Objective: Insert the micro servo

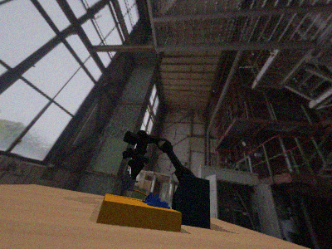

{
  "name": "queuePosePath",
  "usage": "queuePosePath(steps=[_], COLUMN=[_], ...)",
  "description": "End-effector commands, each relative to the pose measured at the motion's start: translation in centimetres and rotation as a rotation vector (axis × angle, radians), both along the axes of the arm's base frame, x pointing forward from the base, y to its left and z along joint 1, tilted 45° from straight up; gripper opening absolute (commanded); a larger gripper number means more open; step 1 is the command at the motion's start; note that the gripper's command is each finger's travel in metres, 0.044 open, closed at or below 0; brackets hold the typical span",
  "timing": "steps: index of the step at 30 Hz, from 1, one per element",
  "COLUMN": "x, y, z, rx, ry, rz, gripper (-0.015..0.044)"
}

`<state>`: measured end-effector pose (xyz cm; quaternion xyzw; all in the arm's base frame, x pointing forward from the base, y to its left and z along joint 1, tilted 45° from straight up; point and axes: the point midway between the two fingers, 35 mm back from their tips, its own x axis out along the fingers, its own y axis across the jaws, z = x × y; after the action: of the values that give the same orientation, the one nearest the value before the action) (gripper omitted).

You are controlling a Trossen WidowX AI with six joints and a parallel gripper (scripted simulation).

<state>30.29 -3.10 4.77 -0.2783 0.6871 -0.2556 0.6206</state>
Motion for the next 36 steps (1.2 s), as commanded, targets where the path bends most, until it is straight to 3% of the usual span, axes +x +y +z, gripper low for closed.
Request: queuePosePath(steps=[1, 8, 31, 36], x=[0.0, -1.0, -10.7, -10.9], y=[0.1, 0.1, 0.6, 0.5], z=[0.1, 0.1, 0.6, 0.6], rx=[-0.008, -0.008, -0.007, -0.007], ry=[-0.042, -0.042, -0.036, -0.035], rz=[-0.040, -0.040, -0.040, -0.040], gripper=[0.0000, 0.0000, 0.0000, 0.0000])
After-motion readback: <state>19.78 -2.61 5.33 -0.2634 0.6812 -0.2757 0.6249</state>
